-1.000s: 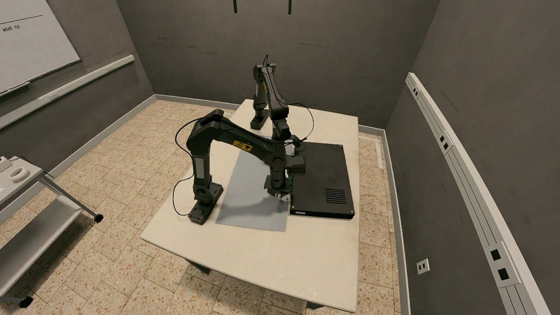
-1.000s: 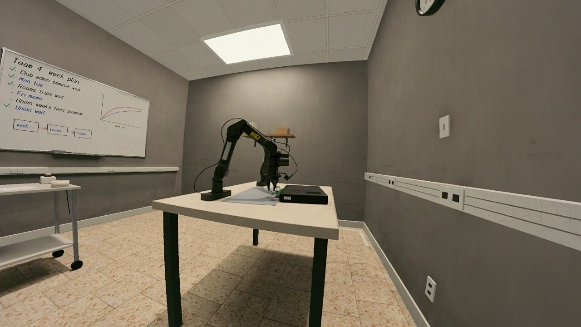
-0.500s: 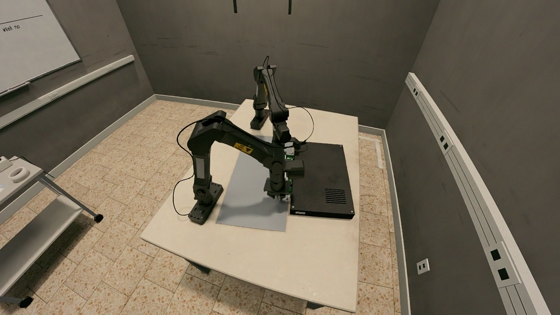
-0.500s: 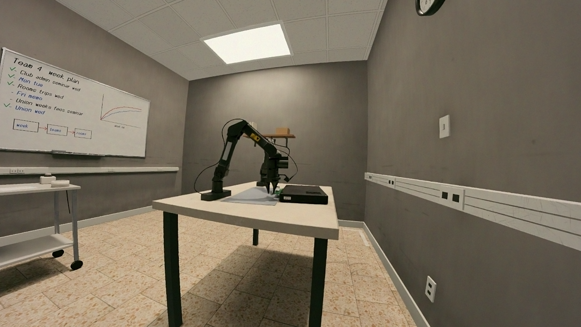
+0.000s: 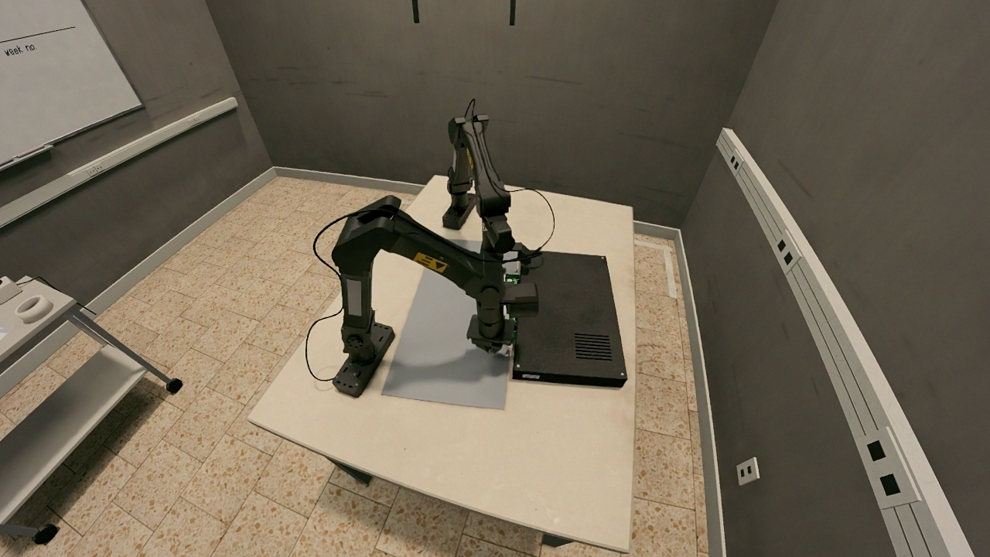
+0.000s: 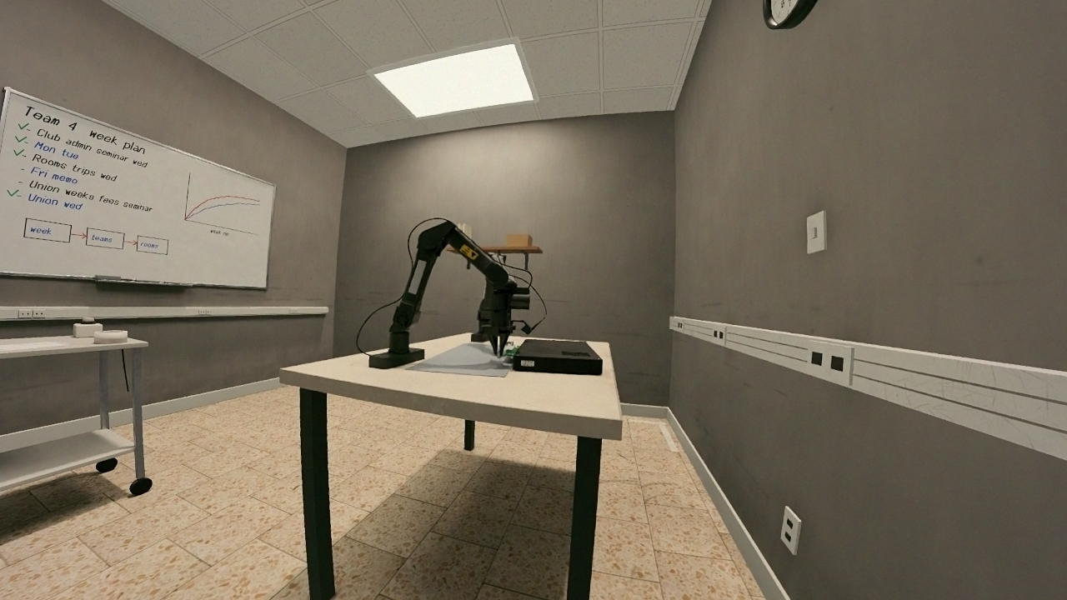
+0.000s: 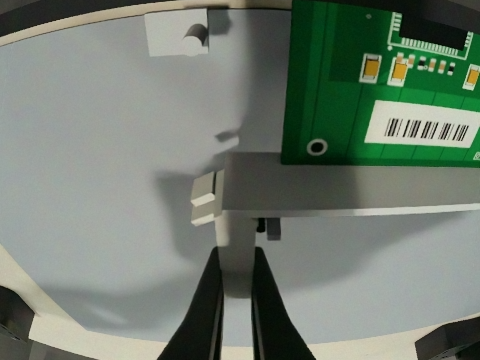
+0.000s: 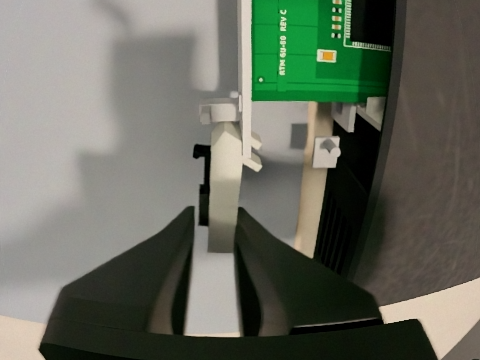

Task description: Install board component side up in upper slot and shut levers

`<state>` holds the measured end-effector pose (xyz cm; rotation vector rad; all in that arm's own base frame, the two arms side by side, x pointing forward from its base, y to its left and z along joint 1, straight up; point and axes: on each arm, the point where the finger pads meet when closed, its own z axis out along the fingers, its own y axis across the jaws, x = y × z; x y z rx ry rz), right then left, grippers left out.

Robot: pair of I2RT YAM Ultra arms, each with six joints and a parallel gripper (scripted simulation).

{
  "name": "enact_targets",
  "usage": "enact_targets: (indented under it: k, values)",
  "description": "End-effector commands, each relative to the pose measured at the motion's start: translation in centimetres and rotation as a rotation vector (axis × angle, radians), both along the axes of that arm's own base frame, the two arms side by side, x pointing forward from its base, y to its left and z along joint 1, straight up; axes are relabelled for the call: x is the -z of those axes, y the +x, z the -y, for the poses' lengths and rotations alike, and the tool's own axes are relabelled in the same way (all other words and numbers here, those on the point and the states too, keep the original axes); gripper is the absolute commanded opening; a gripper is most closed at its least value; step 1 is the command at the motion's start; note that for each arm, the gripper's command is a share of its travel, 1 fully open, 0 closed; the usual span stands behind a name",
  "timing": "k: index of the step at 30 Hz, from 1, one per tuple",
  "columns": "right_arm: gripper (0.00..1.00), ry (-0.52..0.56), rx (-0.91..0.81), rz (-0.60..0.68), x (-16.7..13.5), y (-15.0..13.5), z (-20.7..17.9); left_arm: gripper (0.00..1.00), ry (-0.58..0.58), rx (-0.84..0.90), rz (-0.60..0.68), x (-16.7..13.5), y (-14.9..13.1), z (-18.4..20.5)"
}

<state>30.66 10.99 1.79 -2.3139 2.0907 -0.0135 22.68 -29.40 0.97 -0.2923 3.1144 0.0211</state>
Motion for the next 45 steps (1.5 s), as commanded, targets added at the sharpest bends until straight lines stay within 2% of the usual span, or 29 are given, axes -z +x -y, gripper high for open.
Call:
enact_targets:
  k: [1, 4, 7, 14, 15, 22, 45]
  values:
    - [0.15, -0.003, 0.001, 0.007, -0.1, 0.1, 0.2, 0.06, -0.019, -0.006, 0.009, -0.3, 0.2, 0.3]
    - [0.15, -0.003, 0.001, 0.007, -0.1, 0.1, 0.2, 0.05, -0.019, -0.006, 0.009, -0.3, 0.2, 0.3]
    - [0.11, -0.015, 0.001, 0.001, 0.2, 0.1, 0.2, 0.01, -0.019, -0.006, 0.009, -0.3, 0.2, 0.3]
    - [0.0, -0.015, 0.001, 0.001, 0.2, 0.1, 0.2, 0.03, -0.027, 0.12, 0.015, -0.4, 0.3, -0.2]
    - [0.03, -0.019, 0.002, -0.01, 0.2, -0.1, 0.2, 0.03, -0.024, 0.129, 0.017, -0.4, 0.4, -0.3]
    - [0.03, -0.012, -0.076, -0.002, -0.1, 0.5, 0.1, 0.03, -0.023, 0.21, 0.018, -0.4, 0.4, -0.5]
    - [0.03, -0.004, -0.07, 0.008, -0.1, 0.5, 0.0, 0.03, -0.013, 0.522, 0.023, -0.3, 0.6, -1.6]
